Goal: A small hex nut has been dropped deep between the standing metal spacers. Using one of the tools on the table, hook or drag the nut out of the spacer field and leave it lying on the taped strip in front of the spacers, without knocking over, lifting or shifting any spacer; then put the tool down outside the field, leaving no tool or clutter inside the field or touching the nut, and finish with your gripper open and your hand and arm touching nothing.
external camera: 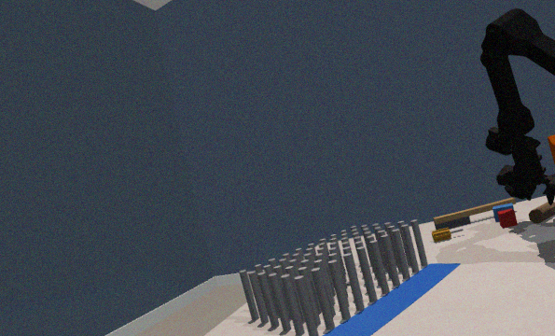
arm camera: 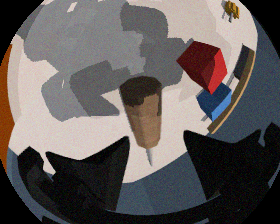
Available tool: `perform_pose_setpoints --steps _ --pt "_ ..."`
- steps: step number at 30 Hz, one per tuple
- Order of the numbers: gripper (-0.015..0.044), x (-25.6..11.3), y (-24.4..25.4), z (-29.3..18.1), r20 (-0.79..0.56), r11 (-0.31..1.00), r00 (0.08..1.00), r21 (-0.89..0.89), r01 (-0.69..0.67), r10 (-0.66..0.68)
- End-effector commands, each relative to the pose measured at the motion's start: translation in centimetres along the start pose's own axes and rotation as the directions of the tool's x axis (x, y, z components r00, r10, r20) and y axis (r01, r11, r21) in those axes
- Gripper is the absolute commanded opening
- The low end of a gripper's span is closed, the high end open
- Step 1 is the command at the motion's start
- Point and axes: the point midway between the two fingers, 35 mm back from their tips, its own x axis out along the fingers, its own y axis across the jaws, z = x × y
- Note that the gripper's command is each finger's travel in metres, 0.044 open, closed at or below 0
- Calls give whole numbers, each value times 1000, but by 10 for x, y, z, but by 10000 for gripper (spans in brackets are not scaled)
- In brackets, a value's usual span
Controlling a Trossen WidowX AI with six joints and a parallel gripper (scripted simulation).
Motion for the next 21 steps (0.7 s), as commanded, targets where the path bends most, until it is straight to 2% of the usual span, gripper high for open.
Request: perform_pose_setpoints --steps 1,17,20,21 --pt "280 6 3 4 3 1000 1000 2 0 0" --pt "280 25 12 15 4 1000 1000 2 -1 1" --pt "201 25 12 15 4 1000 1000 2 -1 1" --pt "195 25 12 15 4 1000 1000 2 -1 1"
